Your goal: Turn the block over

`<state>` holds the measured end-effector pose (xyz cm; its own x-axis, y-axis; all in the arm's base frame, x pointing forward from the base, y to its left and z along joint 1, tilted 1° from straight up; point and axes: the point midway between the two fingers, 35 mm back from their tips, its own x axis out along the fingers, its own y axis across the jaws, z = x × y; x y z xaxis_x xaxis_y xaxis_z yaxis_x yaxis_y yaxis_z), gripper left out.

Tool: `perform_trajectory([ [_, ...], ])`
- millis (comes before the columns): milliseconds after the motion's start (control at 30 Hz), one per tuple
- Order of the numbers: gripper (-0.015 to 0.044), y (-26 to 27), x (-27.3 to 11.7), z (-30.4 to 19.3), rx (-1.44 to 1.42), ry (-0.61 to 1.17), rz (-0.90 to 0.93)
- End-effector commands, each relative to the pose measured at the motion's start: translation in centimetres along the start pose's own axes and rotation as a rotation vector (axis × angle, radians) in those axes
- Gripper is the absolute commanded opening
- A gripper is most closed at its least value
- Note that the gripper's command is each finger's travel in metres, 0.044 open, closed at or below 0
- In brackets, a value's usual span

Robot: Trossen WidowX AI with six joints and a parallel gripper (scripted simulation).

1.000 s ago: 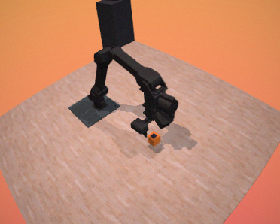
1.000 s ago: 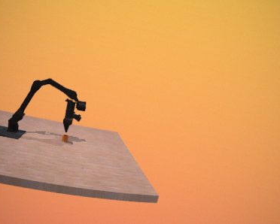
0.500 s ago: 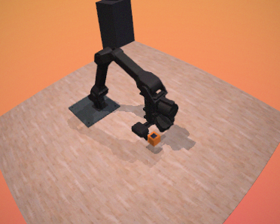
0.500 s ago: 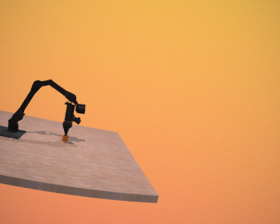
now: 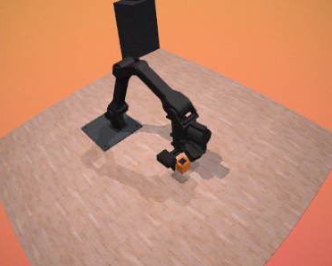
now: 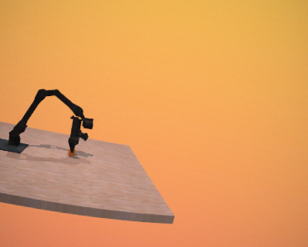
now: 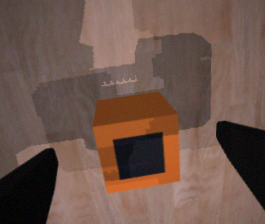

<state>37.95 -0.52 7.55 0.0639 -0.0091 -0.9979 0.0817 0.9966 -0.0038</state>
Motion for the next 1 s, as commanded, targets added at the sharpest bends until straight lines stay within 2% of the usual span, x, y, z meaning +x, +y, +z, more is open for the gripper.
perform_trajectory([
  [0, 0.0414, 0.07, 0.77, -0.18, 0.003, 0.011, 0.005],
  [300, 0.0177, 0.07, 0.77, -0.18, 0.003, 0.011, 0.005],
  [867, 0.0064, 0.07, 0.77, -0.18, 0.003, 0.011, 0.005],
  [967, 0.0, 0.07, -0.12, -0.14, 0.003, 0.011, 0.005],
])
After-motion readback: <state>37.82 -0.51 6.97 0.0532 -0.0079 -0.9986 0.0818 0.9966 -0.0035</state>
